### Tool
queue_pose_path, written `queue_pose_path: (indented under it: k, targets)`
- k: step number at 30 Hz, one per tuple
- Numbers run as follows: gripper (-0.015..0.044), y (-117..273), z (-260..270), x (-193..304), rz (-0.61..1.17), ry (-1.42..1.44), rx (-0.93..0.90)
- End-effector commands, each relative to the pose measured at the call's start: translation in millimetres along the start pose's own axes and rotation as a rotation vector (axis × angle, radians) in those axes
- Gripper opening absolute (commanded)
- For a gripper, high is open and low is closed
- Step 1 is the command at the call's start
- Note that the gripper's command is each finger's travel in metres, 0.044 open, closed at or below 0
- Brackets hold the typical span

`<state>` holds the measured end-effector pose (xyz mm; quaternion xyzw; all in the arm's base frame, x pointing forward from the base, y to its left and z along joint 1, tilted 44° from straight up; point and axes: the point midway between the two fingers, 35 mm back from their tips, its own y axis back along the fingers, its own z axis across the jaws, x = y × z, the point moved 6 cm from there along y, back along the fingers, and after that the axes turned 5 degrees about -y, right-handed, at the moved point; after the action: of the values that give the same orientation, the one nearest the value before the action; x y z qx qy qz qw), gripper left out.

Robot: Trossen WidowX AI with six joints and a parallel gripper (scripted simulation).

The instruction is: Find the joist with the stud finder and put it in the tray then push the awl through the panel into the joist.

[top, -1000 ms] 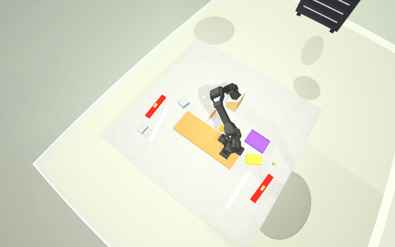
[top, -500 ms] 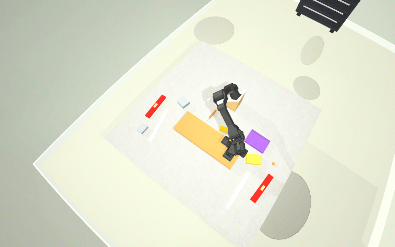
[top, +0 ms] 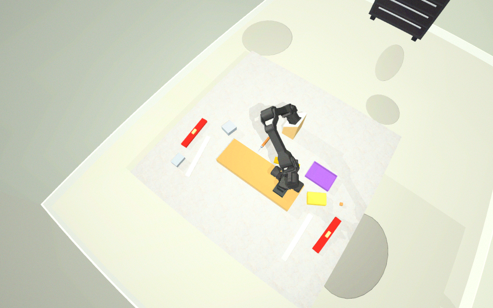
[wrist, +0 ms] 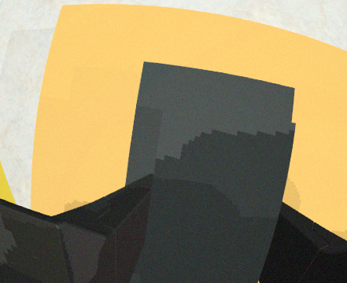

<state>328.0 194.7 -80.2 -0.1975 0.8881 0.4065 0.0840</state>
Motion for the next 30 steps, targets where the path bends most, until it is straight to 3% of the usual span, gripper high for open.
queue_pose_path:
  k: [1, 30]
  targets:
    - [0.0, -1, -15, -1, -0.001, -0.001, 0.009]
    - [0.0, -1, -128, -11, 0.0, 0.004, 0.016]
